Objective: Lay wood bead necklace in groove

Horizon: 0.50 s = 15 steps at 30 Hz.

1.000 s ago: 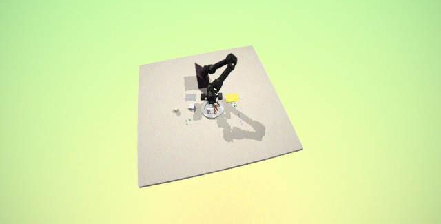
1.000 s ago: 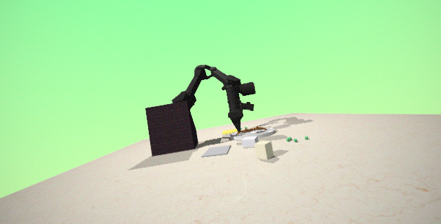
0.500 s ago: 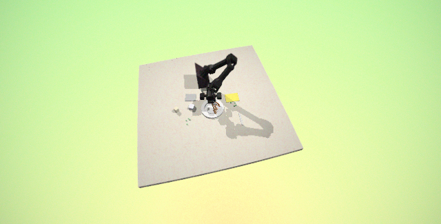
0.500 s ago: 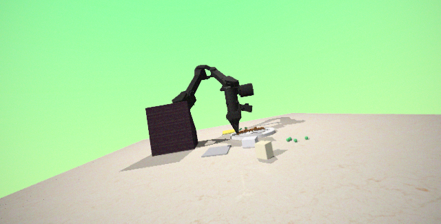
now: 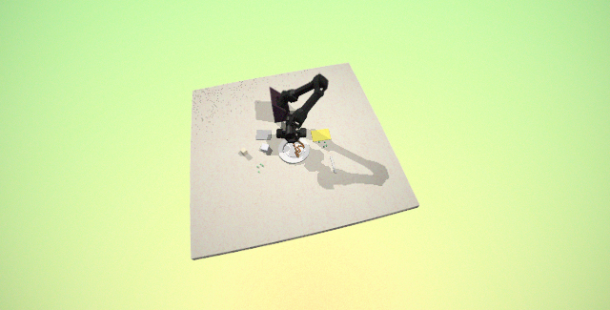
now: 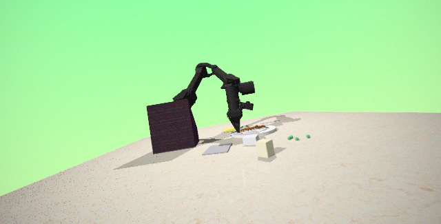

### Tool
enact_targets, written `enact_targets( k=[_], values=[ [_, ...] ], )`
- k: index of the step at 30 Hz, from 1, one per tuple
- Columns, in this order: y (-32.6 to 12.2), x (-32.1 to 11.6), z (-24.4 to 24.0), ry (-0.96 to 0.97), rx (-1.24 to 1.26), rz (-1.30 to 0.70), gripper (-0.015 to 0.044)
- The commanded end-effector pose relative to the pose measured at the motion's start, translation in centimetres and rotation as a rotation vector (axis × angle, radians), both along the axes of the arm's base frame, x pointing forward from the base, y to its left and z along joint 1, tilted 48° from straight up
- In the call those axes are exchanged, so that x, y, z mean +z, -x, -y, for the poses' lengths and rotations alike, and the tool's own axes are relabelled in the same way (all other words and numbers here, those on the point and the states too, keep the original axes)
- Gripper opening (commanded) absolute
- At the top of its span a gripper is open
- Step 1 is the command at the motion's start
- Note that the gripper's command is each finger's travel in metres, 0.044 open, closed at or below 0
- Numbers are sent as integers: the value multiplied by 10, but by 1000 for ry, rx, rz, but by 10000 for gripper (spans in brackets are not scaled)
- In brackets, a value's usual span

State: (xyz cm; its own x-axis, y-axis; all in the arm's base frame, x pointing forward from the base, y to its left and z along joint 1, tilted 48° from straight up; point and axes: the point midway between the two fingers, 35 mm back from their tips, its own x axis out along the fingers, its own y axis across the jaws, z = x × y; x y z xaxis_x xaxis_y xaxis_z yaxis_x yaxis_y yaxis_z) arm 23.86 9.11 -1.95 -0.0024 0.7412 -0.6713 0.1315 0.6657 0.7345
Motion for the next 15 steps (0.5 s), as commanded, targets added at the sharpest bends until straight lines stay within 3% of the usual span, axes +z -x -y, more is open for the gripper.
enact_targets(
  k=[1,2,15],
  values=[
    [0,3,4,-1,-1,-1,420],
    [0,1,1,0,0,-2,440],
    [0,3,4,-1,-2,-1,440]
  ],
)
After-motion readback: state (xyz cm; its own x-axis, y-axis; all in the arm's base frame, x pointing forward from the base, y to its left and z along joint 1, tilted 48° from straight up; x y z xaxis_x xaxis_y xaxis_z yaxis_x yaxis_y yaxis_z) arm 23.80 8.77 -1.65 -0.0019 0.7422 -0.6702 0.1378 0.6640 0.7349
